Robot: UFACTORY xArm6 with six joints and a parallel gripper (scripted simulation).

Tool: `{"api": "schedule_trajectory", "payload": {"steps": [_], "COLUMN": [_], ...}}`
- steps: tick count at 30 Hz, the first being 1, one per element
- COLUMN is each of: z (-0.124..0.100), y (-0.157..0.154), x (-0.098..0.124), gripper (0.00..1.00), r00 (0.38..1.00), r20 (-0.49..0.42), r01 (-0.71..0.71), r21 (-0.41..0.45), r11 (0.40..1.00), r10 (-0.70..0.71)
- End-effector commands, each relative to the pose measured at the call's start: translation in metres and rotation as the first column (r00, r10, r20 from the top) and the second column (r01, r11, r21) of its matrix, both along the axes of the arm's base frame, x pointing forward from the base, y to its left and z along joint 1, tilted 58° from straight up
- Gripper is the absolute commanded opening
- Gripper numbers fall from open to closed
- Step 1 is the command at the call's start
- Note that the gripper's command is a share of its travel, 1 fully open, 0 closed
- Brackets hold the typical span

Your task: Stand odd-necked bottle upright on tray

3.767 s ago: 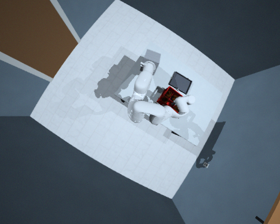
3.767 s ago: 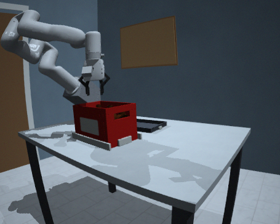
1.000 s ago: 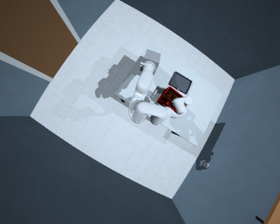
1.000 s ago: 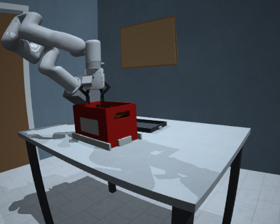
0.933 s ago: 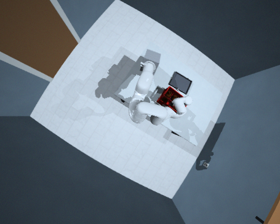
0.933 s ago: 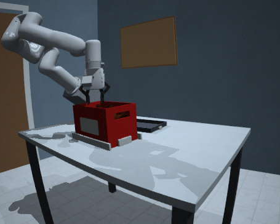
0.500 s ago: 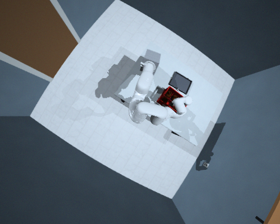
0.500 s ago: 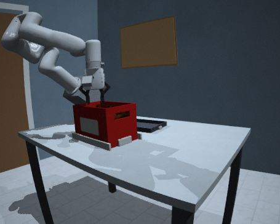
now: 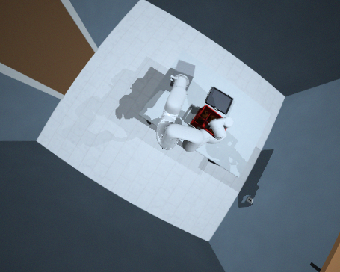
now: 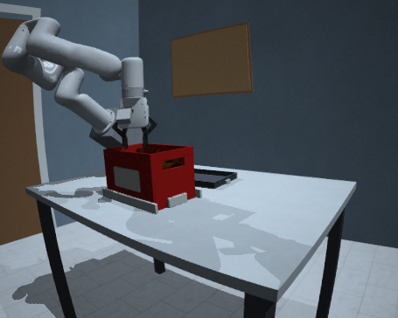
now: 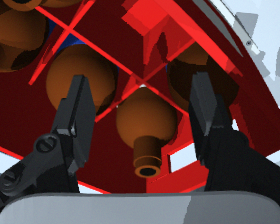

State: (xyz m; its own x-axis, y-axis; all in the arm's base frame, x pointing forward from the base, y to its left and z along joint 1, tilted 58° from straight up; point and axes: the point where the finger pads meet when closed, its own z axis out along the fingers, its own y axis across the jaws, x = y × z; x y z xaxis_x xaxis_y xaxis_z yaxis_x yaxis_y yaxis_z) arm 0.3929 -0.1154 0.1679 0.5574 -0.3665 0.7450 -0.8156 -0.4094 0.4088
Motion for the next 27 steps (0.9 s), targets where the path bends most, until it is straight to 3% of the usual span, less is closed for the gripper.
{"api": "schedule_trajectory", "payload": {"steps": [1, 27], "z": [-0.001, -0.015], "y": [-0.001, -0.024], "x": [0.001, 0.005], "gripper": [0.65, 0.65], "r00": [1.0, 1.0], "r20": [0.002, 0.002], "r01": [-0.002, -0.002], "r21": [0.001, 0.001], "r11": [1.0, 1.0], "r10": [0.002, 0.002]}}
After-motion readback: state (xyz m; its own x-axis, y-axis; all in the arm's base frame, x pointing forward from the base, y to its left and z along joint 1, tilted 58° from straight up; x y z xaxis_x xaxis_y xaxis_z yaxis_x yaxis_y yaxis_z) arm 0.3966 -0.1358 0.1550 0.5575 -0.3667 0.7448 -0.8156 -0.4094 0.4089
